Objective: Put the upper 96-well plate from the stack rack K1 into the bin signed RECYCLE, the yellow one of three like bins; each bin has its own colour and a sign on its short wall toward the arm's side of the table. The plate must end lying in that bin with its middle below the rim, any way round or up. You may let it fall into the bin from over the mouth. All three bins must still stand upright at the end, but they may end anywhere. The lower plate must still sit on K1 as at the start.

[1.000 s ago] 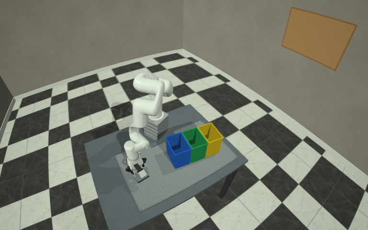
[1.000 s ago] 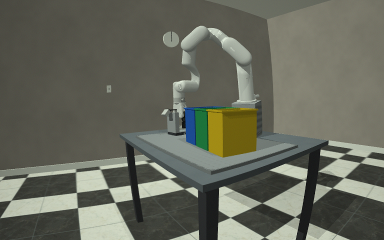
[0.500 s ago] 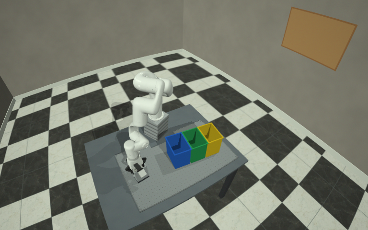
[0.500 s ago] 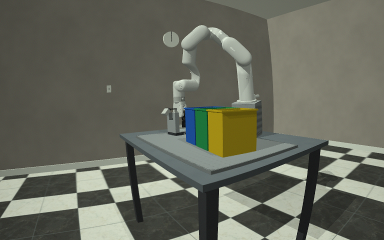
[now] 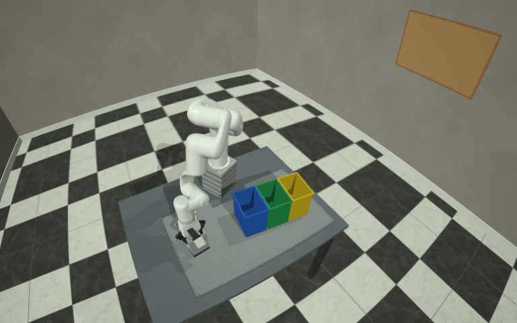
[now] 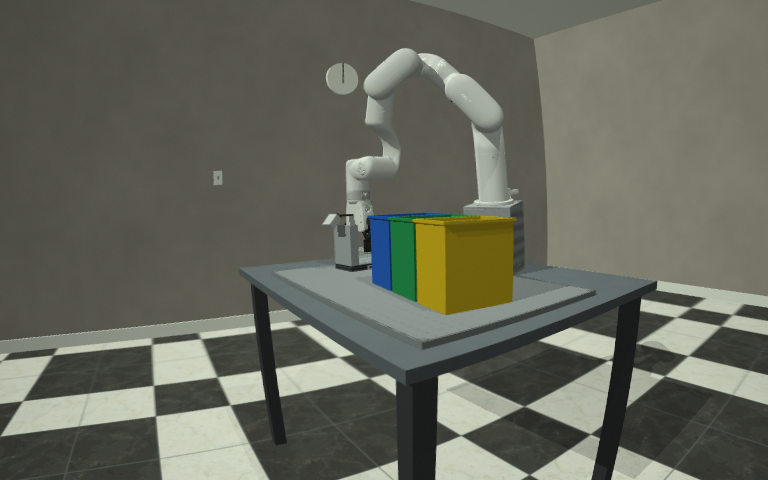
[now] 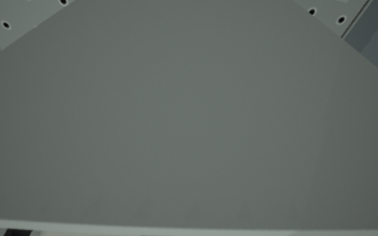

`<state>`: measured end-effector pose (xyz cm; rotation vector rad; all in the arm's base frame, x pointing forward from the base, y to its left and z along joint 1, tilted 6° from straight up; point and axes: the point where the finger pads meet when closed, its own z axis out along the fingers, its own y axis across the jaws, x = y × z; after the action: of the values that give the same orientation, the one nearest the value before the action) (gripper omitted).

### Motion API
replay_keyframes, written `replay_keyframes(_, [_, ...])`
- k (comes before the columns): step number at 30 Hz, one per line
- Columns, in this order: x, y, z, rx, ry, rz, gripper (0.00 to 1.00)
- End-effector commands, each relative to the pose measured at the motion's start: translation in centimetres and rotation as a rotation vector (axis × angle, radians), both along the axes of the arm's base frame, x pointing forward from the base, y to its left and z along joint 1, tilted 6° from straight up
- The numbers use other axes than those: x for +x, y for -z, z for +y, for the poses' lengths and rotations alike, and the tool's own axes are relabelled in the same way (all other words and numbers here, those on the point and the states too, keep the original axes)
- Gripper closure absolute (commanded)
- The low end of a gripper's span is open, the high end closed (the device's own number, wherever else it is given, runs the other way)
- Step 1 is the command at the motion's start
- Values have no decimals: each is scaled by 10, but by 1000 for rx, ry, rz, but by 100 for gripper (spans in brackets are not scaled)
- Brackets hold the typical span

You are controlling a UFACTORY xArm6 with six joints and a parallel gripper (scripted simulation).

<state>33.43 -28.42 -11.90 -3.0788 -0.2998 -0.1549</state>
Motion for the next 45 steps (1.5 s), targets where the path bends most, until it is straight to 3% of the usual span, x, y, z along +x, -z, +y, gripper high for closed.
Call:
replay_keyframes(1, [1, -4, -1, -3, 0, -2, 100])
replay_keyframes(14, [1, -7, -1, -3, 0, -2, 100])
replay_keyframes(45, [-4, -52, -4, -3, 0, -2, 100])
